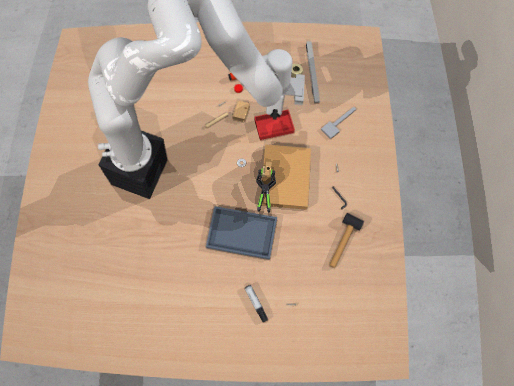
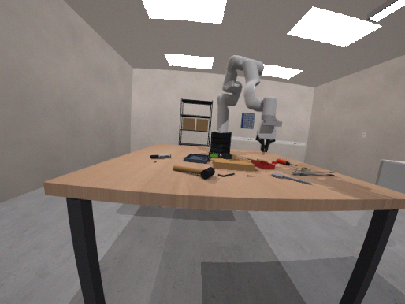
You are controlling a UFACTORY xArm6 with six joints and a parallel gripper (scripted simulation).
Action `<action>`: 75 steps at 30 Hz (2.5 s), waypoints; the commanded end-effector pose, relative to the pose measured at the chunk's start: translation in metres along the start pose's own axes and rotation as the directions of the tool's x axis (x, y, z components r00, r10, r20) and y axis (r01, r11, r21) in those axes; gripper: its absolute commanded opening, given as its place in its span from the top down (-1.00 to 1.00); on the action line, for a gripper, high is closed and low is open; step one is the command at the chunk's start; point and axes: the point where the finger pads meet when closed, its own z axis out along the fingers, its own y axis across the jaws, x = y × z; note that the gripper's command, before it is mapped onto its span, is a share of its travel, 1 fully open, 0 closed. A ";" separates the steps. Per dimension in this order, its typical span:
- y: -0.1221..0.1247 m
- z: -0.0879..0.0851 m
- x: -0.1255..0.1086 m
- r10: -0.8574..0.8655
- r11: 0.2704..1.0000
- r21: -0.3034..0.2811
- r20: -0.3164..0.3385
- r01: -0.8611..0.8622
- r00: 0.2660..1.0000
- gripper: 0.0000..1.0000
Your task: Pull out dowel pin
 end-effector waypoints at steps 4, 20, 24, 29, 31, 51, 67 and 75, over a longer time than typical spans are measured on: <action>-0.001 0.008 0.002 0.000 1.000 0.002 -0.004 0.000 1.000 1.00; -0.001 0.025 0.002 0.000 1.000 0.002 -0.004 0.000 1.000 1.00; -0.001 0.030 0.002 0.000 1.000 0.002 -0.004 0.000 1.000 1.00; -0.001 0.033 0.002 0.000 1.000 0.002 -0.004 0.000 1.000 1.00; -0.001 0.036 0.002 0.000 1.000 0.002 -0.004 0.000 1.000 1.00; -0.001 0.054 0.002 0.000 1.000 0.002 -0.004 0.000 1.000 1.00; -0.001 0.062 0.002 0.000 1.000 0.002 -0.004 0.000 1.000 1.00; -0.001 0.064 0.002 0.000 1.000 0.002 -0.004 0.000 1.000 1.00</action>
